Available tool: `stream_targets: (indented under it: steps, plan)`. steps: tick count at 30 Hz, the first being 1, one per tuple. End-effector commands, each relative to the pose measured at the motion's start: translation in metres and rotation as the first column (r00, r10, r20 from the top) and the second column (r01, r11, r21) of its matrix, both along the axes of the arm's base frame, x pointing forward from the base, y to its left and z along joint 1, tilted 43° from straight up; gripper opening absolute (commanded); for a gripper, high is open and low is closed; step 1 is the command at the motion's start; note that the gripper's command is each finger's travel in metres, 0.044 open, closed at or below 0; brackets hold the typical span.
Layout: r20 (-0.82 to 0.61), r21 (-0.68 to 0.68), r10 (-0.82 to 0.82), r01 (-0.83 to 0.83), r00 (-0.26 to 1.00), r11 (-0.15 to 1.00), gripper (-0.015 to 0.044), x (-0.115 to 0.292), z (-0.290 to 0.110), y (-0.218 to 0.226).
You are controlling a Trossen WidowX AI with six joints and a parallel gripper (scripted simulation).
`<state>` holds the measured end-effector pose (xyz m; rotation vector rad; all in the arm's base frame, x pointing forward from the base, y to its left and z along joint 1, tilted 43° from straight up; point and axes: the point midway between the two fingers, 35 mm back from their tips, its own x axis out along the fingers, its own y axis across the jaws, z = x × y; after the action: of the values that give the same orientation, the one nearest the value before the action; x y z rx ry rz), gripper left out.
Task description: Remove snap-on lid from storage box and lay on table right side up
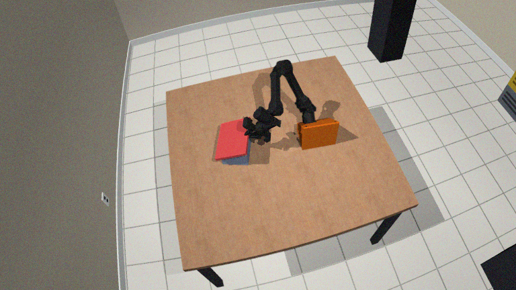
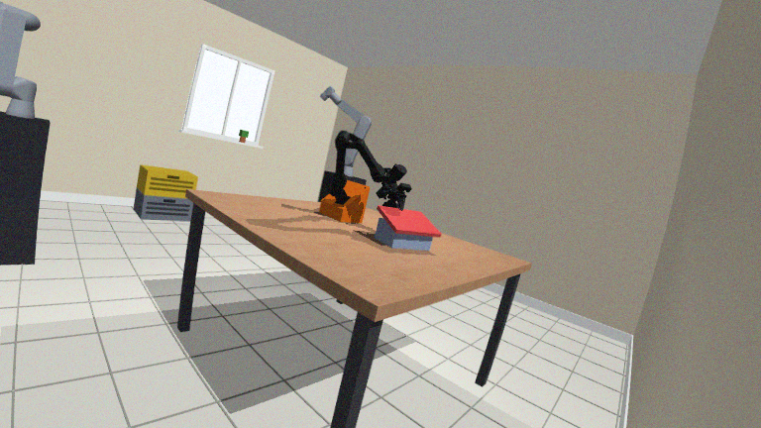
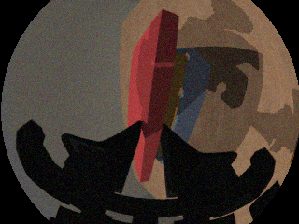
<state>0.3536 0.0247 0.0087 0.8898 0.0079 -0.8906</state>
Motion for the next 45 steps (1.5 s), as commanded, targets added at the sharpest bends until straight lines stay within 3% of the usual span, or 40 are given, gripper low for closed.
stream_targets:
  steps: [1, 45]
  plan:
    - [0.01, 0.003, 0.0, 0.0, 1.0, 1.0, 0.0, 0.004, 0.006, 0.004]
    - [0.012, 0.004, 0.0, 0.0, 1.0, 1.0, 0.0, 0.043, 0.055, 0.031]
